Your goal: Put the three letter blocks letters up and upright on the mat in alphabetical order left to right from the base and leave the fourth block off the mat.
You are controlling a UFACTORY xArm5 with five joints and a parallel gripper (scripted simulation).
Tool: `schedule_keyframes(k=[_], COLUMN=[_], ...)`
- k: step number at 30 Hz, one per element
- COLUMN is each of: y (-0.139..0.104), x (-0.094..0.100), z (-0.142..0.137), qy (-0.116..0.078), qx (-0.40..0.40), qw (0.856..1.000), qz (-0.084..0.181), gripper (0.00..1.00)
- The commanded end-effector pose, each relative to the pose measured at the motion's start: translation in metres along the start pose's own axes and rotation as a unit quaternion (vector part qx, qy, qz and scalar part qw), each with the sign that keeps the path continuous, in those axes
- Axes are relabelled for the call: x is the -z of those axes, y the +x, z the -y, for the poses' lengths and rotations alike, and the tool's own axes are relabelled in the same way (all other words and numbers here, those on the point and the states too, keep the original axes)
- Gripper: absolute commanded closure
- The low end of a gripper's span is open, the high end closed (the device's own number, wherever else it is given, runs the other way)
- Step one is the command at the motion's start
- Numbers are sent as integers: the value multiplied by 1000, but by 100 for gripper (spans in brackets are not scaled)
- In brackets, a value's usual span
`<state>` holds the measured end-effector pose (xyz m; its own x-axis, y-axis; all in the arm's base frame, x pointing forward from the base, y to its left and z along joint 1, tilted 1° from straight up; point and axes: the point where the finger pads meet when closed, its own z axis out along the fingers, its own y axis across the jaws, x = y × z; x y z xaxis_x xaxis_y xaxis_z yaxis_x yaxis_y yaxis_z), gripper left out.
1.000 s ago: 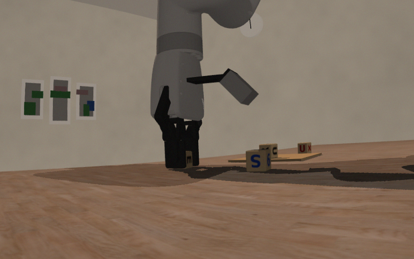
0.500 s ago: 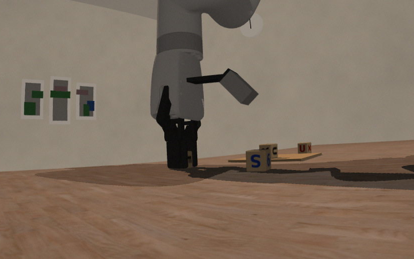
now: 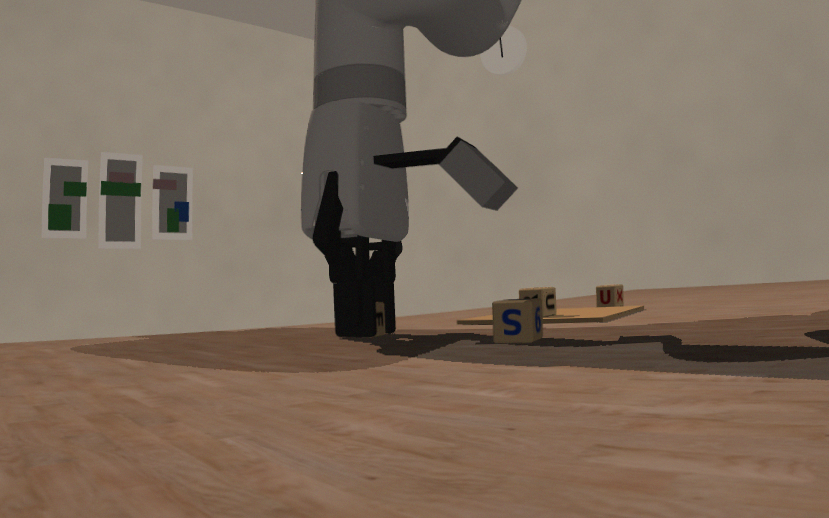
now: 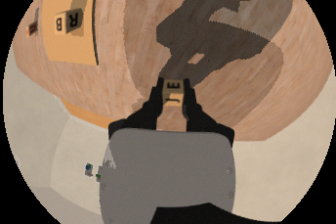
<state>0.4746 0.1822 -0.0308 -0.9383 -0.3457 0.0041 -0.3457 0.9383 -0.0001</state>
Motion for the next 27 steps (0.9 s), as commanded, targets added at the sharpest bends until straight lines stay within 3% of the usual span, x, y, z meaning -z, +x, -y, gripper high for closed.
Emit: schedule_keyframes(k=[1, 18, 27], y=[-1, -1, -1], x=[1, 5, 51], z=[0, 0, -1], qy=[0, 0, 0], qx=[0, 0, 0], qw=[1000, 1000, 1000], qz=[2, 2, 2], gripper=[79, 79, 79])
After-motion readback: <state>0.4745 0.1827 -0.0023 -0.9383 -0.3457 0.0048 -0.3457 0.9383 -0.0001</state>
